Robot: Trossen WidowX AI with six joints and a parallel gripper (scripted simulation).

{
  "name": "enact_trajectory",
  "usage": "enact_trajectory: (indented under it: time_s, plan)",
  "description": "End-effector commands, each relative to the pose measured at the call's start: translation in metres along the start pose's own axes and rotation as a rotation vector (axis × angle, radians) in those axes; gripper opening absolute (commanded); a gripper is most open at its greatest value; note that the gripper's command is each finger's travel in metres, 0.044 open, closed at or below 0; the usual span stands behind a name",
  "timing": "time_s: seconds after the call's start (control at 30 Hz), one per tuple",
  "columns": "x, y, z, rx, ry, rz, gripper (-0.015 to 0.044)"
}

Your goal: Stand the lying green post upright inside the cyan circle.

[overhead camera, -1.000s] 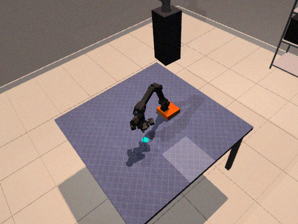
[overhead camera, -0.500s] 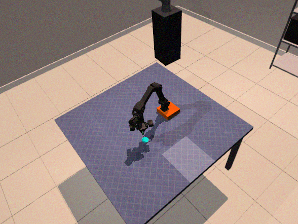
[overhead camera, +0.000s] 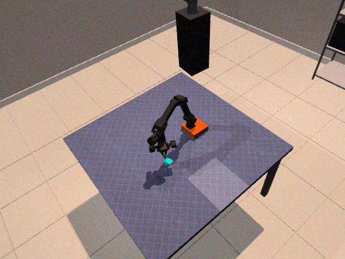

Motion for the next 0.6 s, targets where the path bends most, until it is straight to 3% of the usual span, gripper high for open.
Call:
enact_trajectory:
  time_s: [0.0, 0.57]
  plan:
    - [0.004, -0.0019, -0.0022, 0.018, -0.033, 0.01, 0.0022]
    - [0.0129, -0.0104, -0.0065, 0.056, -0.157, 0.022, 0.0022]
Point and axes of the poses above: the point midway between the two fingers, 35 mm back from their tips, its own x axis out along the fingers, its own y axis across the jaws, z = x × y, the point moved 7 cm from there along -x, back along the fingers, and after that the axes turned 3 degrees about x, right-handed, at the moved point
